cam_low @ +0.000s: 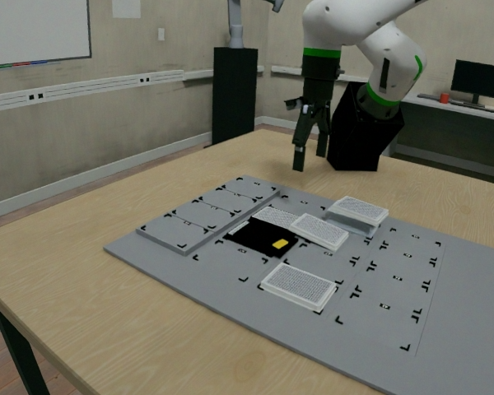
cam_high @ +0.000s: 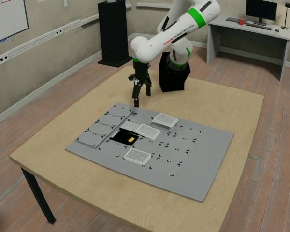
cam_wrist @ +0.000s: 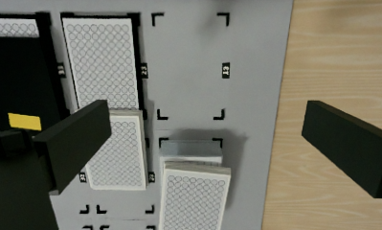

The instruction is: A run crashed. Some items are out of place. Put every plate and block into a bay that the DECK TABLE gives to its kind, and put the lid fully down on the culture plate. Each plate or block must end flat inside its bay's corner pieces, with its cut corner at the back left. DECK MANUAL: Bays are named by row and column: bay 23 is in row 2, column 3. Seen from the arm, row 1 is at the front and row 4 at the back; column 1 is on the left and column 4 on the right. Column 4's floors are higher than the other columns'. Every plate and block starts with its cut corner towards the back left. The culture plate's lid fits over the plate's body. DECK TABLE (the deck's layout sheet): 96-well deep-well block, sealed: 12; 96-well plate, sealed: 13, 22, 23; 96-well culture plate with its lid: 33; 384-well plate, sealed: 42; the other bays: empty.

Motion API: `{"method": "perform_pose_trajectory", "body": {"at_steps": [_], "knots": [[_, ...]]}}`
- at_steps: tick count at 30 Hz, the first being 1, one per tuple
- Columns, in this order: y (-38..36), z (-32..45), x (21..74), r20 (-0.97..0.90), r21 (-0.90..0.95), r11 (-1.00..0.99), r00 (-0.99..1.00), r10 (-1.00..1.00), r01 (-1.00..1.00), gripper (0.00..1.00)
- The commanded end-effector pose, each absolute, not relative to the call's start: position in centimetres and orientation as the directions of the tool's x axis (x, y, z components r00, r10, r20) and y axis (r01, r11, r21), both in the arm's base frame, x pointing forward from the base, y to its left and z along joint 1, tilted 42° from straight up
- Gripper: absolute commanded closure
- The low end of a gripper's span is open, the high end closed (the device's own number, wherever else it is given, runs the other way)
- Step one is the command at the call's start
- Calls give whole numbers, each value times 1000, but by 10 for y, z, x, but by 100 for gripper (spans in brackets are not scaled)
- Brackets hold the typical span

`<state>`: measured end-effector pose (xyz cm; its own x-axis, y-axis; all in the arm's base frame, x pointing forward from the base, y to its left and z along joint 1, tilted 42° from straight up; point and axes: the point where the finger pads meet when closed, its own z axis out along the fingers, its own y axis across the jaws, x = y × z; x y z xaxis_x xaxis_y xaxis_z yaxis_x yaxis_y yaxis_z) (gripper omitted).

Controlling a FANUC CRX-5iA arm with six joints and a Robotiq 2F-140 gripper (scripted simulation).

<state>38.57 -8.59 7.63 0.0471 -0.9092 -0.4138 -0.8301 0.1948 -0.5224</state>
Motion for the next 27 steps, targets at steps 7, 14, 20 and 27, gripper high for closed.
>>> {"method": "perform_pose_trajectory", "body": {"at_steps": [7, 14, 20, 27], "knots": [[-116, 63, 388, -415, -524, 194, 50, -908, -830, 0], [-138, 53, 389, -415, -524, 194, 50, -908, -830, 0], [-138, 53, 389, -415, -524, 194, 50, -908, -830, 0], [-138, 53, 389, -415, -524, 194, 50, -908, -830, 0]]}}
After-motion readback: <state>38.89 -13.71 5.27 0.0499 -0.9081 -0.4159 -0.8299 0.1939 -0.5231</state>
